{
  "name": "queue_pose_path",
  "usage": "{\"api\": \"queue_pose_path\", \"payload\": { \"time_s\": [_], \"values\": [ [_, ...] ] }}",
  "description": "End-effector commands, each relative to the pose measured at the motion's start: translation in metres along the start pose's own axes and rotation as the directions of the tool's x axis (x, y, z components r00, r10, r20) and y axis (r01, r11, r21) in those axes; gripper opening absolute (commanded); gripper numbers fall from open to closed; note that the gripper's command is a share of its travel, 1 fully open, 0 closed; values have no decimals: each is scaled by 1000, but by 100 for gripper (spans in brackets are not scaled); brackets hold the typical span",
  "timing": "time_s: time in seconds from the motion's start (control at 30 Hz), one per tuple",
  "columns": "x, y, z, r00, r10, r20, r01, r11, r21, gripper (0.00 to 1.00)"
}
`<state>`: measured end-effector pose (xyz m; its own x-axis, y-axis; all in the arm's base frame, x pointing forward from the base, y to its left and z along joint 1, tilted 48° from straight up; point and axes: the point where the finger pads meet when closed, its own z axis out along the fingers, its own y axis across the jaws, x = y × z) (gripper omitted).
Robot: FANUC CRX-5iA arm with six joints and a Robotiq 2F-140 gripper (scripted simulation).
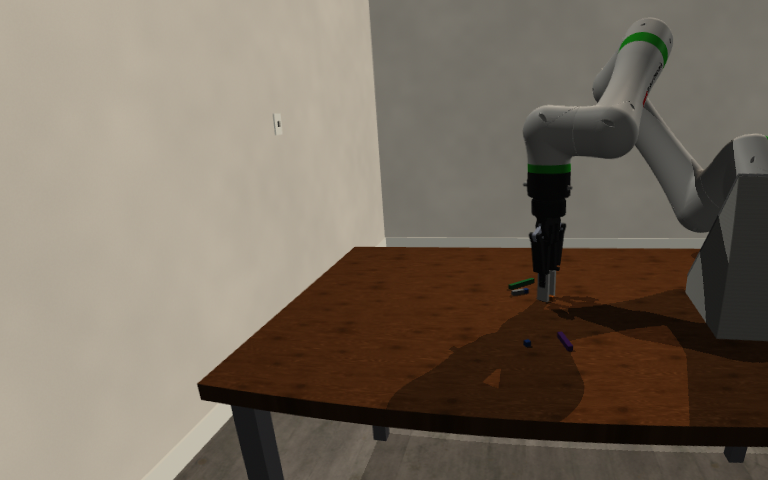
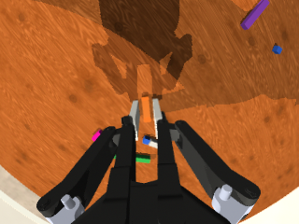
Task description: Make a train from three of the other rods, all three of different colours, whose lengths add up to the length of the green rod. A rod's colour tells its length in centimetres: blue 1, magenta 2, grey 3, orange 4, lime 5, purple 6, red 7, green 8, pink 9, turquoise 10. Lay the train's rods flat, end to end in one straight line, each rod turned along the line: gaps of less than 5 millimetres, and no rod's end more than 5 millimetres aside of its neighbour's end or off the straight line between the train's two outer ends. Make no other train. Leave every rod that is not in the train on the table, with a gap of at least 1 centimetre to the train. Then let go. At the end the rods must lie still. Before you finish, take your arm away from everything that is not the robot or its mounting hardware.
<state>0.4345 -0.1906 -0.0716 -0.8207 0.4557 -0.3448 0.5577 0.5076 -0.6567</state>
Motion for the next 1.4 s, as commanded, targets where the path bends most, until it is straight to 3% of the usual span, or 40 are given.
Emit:
{"api": "queue_pose_path", "payload": {
  "time_s": [0.0,0.97,1.0,1.37],
  "values": [
    [0,0,0,1000,0,0,0,1000,0,15],
    [0,0,0,1000,0,0,0,1000,0,15],
    [0,0,0,1000,0,0,0,1000,0,3],
    [0,0,0,1000,0,0,0,1000,0,3]
  ]
}}
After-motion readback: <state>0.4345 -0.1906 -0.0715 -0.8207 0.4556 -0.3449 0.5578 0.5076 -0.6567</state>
